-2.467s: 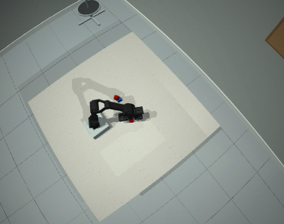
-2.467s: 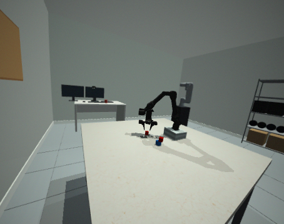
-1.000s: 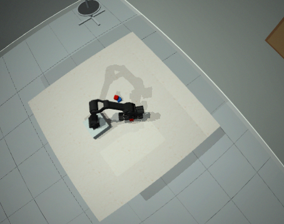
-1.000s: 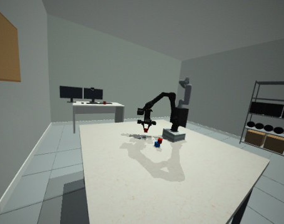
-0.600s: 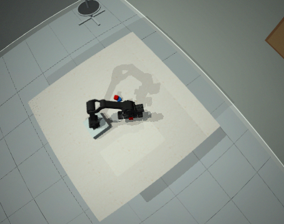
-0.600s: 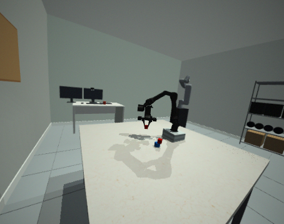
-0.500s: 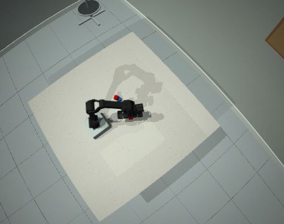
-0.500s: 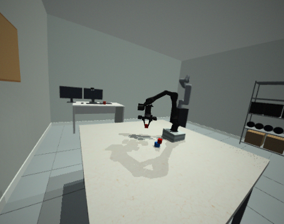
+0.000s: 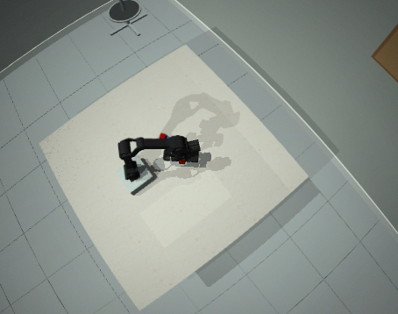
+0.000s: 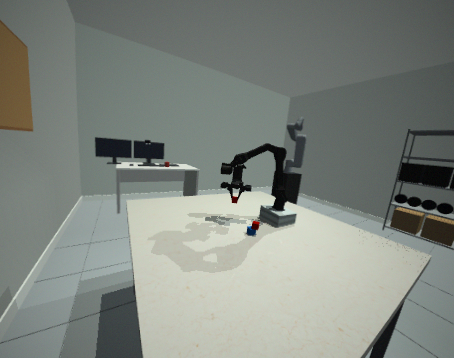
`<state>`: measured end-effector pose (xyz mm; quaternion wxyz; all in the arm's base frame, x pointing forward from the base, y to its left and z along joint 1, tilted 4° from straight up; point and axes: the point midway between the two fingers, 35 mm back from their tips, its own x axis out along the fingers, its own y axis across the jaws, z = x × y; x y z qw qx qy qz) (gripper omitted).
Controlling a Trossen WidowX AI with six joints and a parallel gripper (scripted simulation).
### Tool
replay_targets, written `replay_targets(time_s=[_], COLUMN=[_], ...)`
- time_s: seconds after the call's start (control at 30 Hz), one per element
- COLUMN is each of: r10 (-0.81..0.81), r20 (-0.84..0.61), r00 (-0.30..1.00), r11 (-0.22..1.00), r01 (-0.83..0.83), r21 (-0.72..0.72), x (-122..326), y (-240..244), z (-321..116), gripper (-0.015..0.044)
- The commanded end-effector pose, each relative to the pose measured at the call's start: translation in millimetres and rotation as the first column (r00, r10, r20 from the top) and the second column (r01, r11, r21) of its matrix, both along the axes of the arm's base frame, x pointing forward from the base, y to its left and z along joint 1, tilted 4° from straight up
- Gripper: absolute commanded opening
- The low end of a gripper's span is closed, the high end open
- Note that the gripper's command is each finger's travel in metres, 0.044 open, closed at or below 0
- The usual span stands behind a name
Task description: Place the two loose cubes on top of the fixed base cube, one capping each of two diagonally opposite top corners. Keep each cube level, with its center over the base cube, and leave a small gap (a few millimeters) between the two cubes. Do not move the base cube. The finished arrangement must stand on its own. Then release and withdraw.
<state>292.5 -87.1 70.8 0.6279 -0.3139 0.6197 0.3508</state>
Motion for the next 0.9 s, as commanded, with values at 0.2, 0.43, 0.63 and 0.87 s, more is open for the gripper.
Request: replay_targets(time_s=[0.2, 0.43, 0.63, 0.87], r10=[-0.255, -0.423, -0.557, -0.696], r20=[-0.011, -0.018, -0.024, -0.031], r00=[0.967, 0.906, 0.83, 0.717], r11=[0.967, 0.906, 0.83, 0.718], r01=[0.255, 0.423, 0.557, 0.696], r21=[-0.006, -0.01, -0.014, -0.02], x=[8.2, 12.4, 15.0, 17.0], y=[26.7, 45.9, 62.6, 82.3], z=[1.0, 1.1, 1.1, 1.1], gripper=[0.0105, 0.0105, 0.0105, 0.0105])
